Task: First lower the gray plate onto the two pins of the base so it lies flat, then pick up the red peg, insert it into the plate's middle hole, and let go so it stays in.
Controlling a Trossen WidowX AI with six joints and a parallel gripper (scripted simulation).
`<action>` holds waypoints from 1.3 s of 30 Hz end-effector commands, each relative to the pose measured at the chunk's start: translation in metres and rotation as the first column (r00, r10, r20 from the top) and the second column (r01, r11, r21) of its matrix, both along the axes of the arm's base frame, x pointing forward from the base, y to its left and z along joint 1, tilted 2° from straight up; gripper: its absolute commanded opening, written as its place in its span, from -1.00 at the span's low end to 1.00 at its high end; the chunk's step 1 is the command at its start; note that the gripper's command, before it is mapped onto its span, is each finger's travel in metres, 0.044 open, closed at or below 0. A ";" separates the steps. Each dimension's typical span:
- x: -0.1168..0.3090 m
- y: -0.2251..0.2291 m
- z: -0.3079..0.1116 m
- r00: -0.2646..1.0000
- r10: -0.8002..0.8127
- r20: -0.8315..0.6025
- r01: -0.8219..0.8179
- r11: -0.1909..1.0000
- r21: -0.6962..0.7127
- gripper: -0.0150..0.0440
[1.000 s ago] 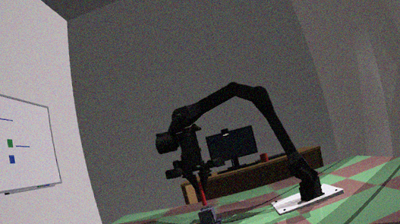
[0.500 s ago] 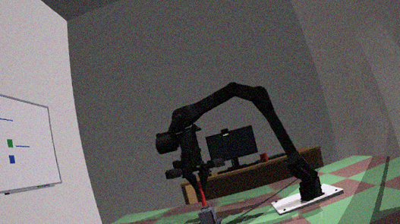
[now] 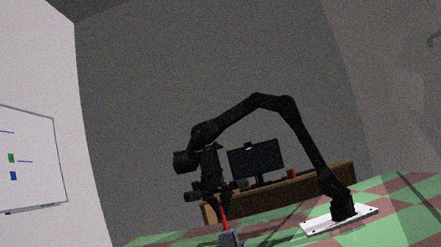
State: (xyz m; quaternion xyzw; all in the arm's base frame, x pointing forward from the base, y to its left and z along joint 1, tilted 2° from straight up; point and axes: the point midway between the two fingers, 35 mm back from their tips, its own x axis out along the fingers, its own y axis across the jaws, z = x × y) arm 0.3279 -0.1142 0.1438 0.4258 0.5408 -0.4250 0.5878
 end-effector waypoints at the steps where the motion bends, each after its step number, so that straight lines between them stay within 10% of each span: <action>1: -0.001 0.000 -0.003 1.000 0.006 -0.005 -0.006 1.000 0.003 -0.49; 39: -0.002 0.000 -0.003 1.000 0.000 -0.001 0.000 1.000 0.000 -0.49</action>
